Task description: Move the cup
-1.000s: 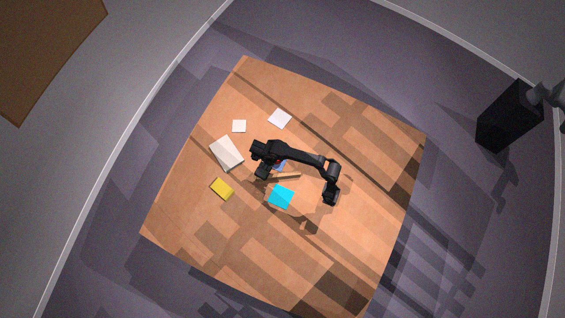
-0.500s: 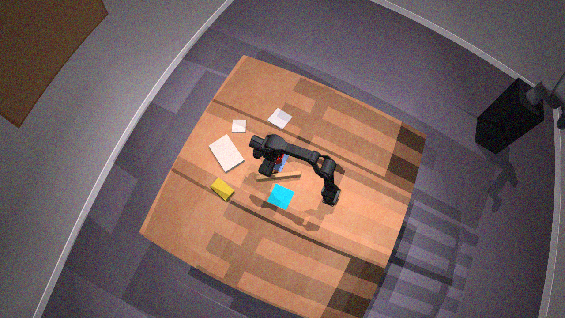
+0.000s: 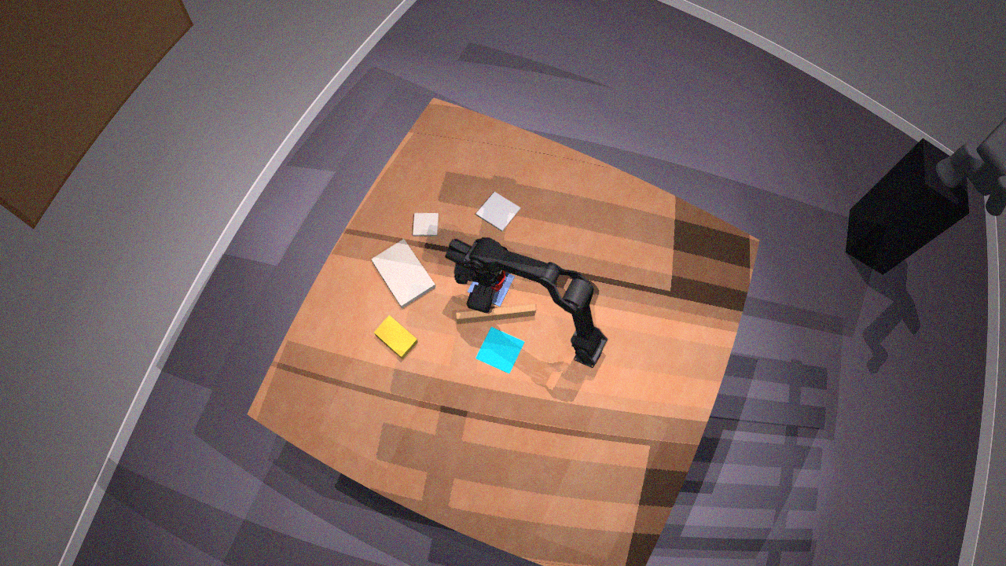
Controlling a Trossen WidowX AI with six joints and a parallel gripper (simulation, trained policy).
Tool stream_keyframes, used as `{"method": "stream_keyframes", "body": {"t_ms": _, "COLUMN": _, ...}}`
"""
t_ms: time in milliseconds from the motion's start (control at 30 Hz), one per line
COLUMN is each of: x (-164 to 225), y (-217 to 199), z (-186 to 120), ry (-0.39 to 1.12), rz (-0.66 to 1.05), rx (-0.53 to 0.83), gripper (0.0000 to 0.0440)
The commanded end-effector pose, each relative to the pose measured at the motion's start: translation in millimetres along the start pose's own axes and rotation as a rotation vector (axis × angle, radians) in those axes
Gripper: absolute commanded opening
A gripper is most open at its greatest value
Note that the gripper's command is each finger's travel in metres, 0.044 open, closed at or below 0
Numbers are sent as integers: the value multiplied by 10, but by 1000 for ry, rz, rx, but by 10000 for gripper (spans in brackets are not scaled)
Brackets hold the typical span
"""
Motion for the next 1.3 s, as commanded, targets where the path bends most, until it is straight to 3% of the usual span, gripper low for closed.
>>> {"method": "stream_keyframes", "body": {"t_ms": 0, "x": 19, "y": -15, "z": 129, "ry": 18, "rz": -25, "rx": -6, "gripper": 164}}
{"method": "stream_keyframes", "body": {"t_ms": 233, "x": 40, "y": -4, "z": 406, "ry": 37, "rz": -103, "rx": -36, "gripper": 161}}
{"method": "stream_keyframes", "body": {"t_ms": 467, "x": 86, "y": -10, "z": 520, "ry": 54, "rz": -206, "rx": -49, "gripper": 0}}
{"method": "stream_keyframes", "body": {"t_ms": 1267, "x": 78, "y": 214, "z": -87, "ry": -3, "rz": -406, "rx": -54, "gripper": 0}}
Point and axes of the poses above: the point midway between the two fingers, 35 mm back from their tips, its own z axis out along the fingers, its own y axis across the jaws, x = y × z, the point moved 1 cm from there along -z, back along the fingers, and after that the axes turned 14 degrees about -z, right-handed, at the moved point
